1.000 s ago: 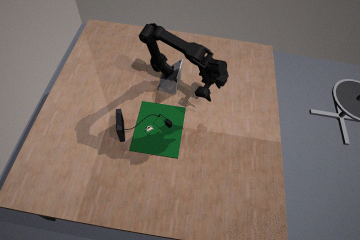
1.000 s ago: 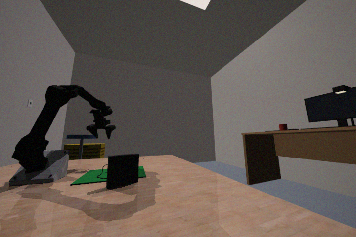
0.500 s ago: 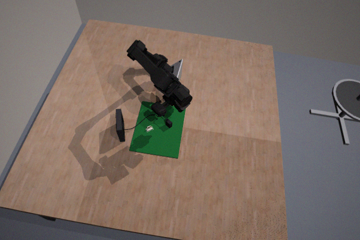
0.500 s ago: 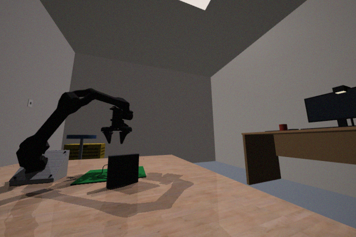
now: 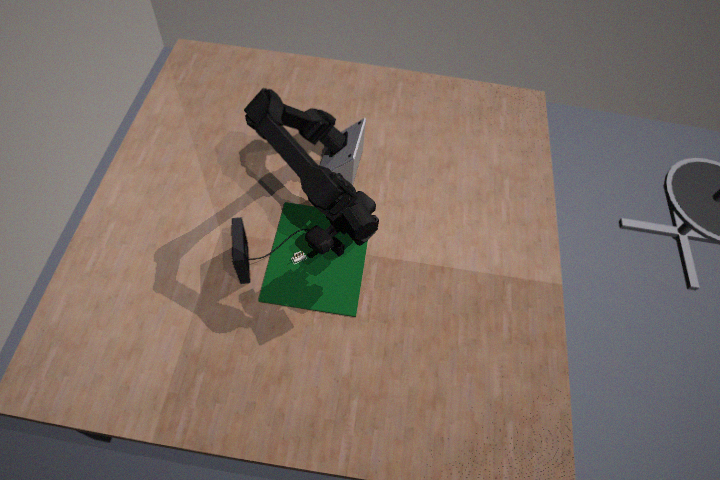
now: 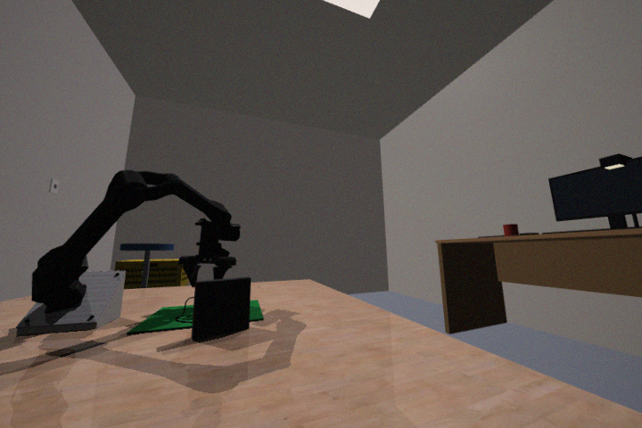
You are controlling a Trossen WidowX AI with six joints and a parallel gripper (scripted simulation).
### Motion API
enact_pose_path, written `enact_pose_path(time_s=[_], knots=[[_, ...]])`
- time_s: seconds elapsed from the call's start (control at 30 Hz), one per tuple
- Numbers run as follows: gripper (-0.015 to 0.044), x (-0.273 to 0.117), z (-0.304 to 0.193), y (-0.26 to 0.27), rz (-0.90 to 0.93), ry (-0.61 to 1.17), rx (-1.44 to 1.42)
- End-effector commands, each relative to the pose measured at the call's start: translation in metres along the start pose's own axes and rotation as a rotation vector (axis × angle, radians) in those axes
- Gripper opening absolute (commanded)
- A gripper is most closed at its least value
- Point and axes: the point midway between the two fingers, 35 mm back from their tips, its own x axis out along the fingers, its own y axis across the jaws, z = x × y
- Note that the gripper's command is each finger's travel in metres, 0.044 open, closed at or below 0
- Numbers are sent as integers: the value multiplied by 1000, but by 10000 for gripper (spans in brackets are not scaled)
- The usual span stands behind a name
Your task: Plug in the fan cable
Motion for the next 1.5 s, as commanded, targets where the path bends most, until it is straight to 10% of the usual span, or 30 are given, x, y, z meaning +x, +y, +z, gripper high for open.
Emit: enact_pose_path(time_s=[0.0,1.17,1.47], knots=[[440,5,1,0,-18,-15,-6],[440,56,1,-1,-19,-13,-5],[204,53,1,-1,-13,-15,3]])
